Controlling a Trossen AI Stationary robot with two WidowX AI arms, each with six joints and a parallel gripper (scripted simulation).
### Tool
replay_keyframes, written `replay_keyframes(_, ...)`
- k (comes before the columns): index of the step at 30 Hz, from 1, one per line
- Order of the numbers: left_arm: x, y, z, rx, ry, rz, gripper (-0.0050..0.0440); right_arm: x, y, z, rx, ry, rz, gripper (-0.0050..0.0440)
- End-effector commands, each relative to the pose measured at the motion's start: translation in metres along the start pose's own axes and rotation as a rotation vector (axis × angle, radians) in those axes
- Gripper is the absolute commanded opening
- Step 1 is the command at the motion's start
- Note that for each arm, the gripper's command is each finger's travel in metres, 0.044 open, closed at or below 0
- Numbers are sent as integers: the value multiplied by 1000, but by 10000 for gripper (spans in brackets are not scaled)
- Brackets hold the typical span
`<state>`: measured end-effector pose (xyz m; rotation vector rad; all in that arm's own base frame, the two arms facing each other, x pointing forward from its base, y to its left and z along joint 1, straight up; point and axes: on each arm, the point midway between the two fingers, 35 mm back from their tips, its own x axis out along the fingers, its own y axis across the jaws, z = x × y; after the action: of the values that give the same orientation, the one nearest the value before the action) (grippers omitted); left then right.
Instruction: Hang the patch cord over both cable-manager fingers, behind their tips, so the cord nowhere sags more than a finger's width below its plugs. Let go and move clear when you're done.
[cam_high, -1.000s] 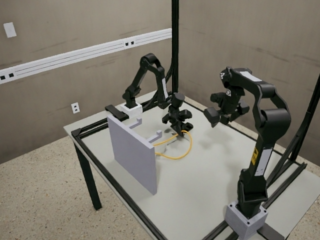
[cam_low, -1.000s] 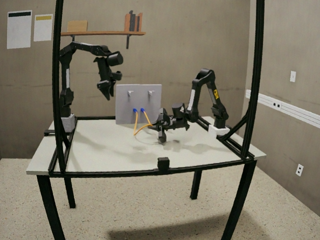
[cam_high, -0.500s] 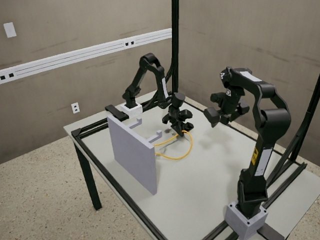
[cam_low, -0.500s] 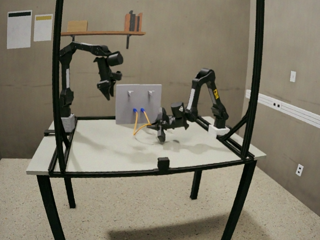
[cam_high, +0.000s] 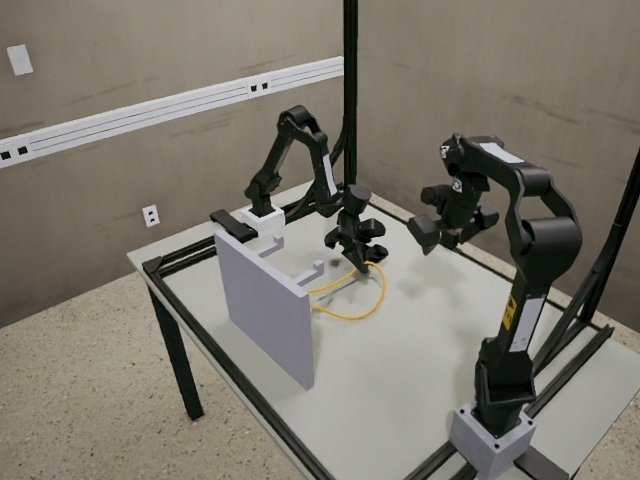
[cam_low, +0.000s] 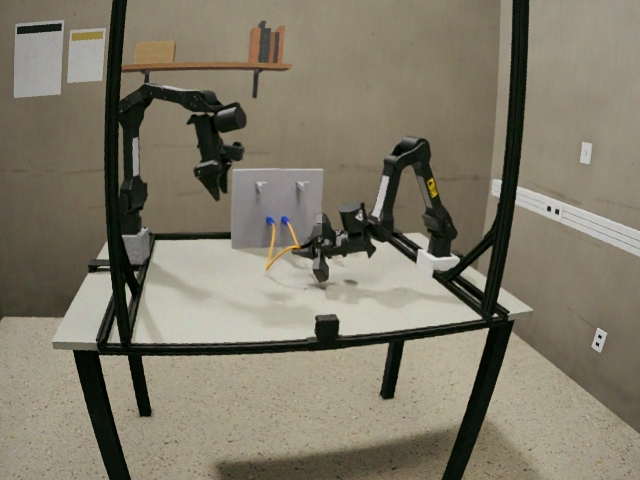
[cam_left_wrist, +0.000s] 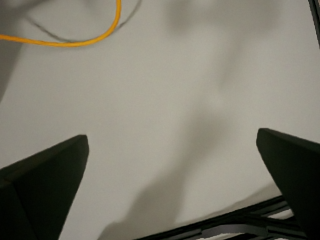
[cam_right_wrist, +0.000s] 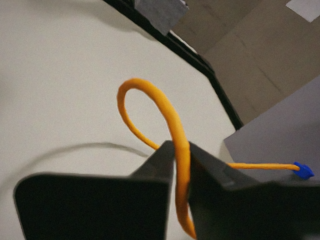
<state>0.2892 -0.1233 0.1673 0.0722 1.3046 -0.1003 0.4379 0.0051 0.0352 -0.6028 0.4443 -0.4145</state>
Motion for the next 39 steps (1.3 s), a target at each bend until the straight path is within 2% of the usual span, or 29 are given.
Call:
replay_keyframes(1,-7,0,1,-1,-21,-5,440,2,-10,19,44,-31,-14,25)
replay_keyframes(39,-7,0,1,-1,-21,-5,440,19,-29,35,96,-11,-2,25)
